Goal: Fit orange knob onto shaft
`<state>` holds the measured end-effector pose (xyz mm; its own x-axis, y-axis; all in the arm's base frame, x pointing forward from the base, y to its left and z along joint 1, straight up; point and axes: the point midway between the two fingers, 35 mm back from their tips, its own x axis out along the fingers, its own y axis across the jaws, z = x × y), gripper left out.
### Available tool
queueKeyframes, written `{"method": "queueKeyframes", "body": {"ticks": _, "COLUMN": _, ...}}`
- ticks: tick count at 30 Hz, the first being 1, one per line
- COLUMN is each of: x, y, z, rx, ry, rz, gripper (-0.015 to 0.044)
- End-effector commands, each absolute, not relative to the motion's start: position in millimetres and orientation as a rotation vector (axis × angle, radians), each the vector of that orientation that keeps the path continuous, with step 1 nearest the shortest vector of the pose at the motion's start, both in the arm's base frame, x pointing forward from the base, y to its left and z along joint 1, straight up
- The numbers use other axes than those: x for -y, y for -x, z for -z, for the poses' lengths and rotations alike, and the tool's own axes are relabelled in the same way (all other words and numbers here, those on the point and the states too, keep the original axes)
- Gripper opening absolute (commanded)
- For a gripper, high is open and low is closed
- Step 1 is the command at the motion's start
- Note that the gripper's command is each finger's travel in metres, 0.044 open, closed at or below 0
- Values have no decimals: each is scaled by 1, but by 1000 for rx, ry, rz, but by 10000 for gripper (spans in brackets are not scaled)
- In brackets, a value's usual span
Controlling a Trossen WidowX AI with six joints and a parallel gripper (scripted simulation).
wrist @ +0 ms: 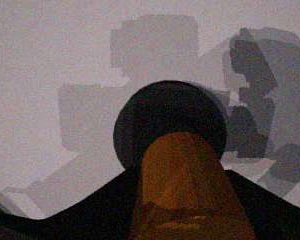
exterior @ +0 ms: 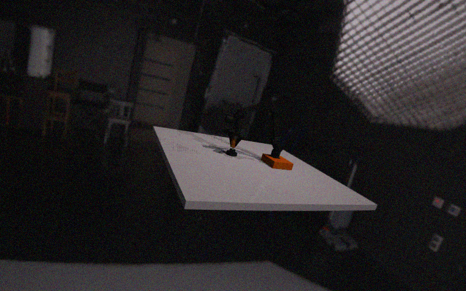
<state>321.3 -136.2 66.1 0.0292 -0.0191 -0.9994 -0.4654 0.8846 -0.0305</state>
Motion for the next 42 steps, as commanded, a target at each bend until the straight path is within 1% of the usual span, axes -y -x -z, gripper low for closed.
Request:
{"method": "queueKeyframes", "body": {"ticks": 1, "x": 135, "y": -318, "z": -67, "rx": -1513, "ry": 404, "rz": -360, "gripper": 0}}
{"method": "queueKeyframes", "body": {"ticks": 36, "x": 135, "y": -317, "z": -63, "rx": -1509, "ry": 429, "rz": -384, "gripper": 0}}
{"method": "queueKeyframes", "body": {"ticks": 42, "x": 135, "y": -317, "z": -63, "rx": -1518, "ry": 371, "rz": -328, "gripper": 0}}
